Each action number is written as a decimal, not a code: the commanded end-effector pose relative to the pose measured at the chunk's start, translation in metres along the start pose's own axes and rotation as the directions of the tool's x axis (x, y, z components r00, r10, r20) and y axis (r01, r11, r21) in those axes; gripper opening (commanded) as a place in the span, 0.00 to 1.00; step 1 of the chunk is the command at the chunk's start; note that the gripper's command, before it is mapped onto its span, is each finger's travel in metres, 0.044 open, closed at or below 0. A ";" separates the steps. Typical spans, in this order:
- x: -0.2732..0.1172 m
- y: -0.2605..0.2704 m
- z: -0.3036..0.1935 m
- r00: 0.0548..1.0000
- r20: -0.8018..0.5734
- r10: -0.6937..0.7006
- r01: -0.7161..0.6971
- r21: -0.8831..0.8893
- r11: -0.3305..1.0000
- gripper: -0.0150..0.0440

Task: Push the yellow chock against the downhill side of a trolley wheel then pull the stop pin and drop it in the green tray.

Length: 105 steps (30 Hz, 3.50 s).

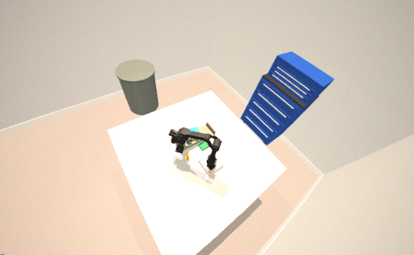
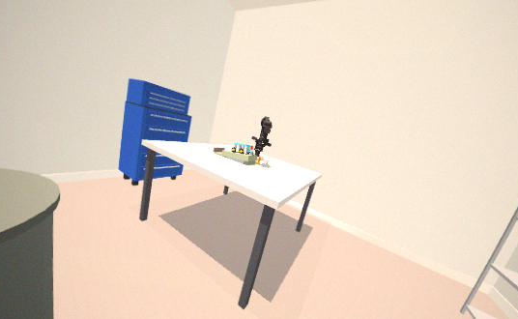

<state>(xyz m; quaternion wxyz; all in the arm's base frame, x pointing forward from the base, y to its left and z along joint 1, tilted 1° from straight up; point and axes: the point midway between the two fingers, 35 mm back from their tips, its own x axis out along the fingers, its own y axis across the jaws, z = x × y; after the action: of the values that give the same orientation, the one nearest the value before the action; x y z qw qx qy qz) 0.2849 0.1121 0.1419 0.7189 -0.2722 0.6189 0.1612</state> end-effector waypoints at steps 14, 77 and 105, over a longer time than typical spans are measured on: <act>-0.005 0.051 -0.072 0.980 -0.076 0.183 -0.197 -0.283 0.939 0.58; 0.080 0.067 -0.079 0.980 -0.076 0.183 -0.197 -0.283 0.939 0.58; 0.091 0.068 -0.078 0.982 -0.070 0.177 -0.190 -0.279 0.941 0.32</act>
<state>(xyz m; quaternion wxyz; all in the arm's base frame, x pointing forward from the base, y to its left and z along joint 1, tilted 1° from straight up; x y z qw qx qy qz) 0.2000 0.1115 0.0332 0.6404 -0.3173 0.6275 0.3090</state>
